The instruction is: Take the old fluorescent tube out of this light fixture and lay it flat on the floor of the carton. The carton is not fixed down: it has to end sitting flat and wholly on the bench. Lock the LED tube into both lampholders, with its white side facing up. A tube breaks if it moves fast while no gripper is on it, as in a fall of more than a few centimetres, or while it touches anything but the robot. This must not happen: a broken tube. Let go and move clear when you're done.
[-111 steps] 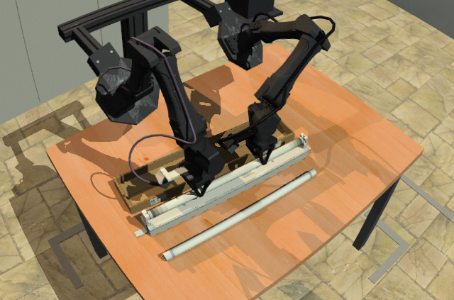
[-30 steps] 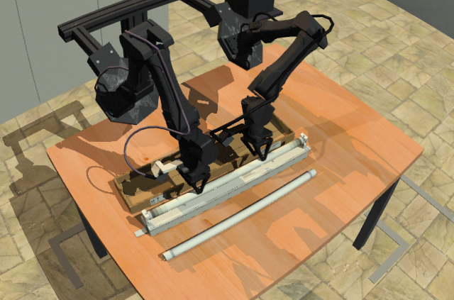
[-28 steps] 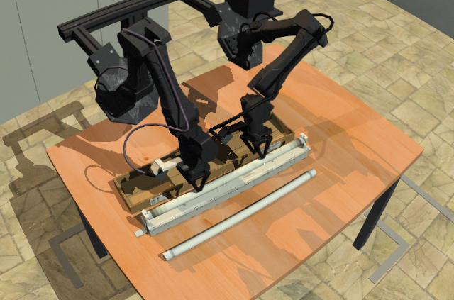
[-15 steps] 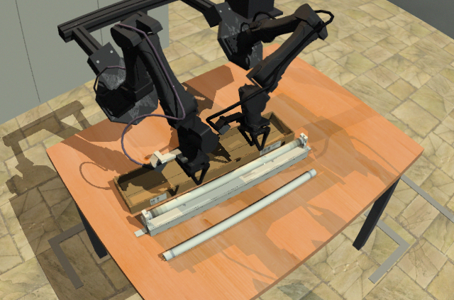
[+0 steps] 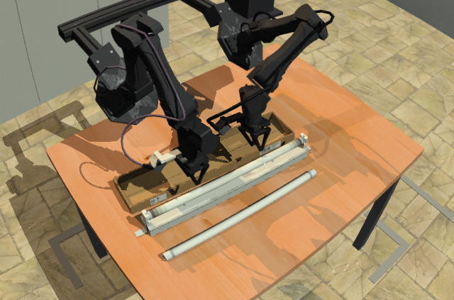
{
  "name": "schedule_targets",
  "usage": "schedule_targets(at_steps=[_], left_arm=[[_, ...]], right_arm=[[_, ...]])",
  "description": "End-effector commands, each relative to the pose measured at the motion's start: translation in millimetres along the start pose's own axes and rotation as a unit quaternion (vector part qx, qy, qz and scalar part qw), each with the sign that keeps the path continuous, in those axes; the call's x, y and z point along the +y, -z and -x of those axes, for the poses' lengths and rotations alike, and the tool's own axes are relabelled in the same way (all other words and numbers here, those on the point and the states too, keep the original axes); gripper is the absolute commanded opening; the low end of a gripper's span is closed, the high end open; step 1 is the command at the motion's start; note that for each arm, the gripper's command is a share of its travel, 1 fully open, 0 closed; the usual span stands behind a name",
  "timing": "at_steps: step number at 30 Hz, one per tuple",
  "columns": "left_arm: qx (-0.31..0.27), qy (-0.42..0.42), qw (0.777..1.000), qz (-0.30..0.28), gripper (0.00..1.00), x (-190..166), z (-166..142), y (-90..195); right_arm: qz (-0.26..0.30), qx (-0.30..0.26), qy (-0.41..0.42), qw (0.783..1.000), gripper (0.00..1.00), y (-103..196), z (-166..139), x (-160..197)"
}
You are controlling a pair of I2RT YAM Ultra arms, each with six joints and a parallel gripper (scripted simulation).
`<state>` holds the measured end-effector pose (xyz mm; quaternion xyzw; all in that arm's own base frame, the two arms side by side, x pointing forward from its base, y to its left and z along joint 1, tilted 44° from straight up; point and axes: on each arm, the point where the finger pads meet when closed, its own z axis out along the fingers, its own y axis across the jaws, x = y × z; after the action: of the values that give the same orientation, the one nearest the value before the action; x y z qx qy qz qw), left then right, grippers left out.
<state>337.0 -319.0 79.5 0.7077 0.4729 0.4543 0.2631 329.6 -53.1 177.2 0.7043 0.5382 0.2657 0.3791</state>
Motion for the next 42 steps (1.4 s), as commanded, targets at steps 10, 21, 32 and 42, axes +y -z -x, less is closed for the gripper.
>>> schedule_targets(at_steps=[10,21,32,42], left_arm=[[-0.015,-0.001,1.000,0.003,0.49,3.1,14.6,7.1],[-0.014,-0.004,1.000,0.001,0.49,0.9,14.6,6.5],[-0.019,0.074,0.997,0.008,0.49,31.8,-10.1,7.1],[-0.042,0.185,0.982,-0.004,0.49,45.3,-37.3,-7.3]], right_arm=[[-0.016,-0.006,0.005,1.000,0.49,-2.6,-0.9,-9.5],[0.004,-0.010,0.002,1.000,0.49,1.6,5.3,2.2],[0.041,0.016,0.038,0.998,0.49,7.0,-8.6,27.7],[0.064,0.023,0.123,0.990,0.49,11.1,-13.6,45.0]])
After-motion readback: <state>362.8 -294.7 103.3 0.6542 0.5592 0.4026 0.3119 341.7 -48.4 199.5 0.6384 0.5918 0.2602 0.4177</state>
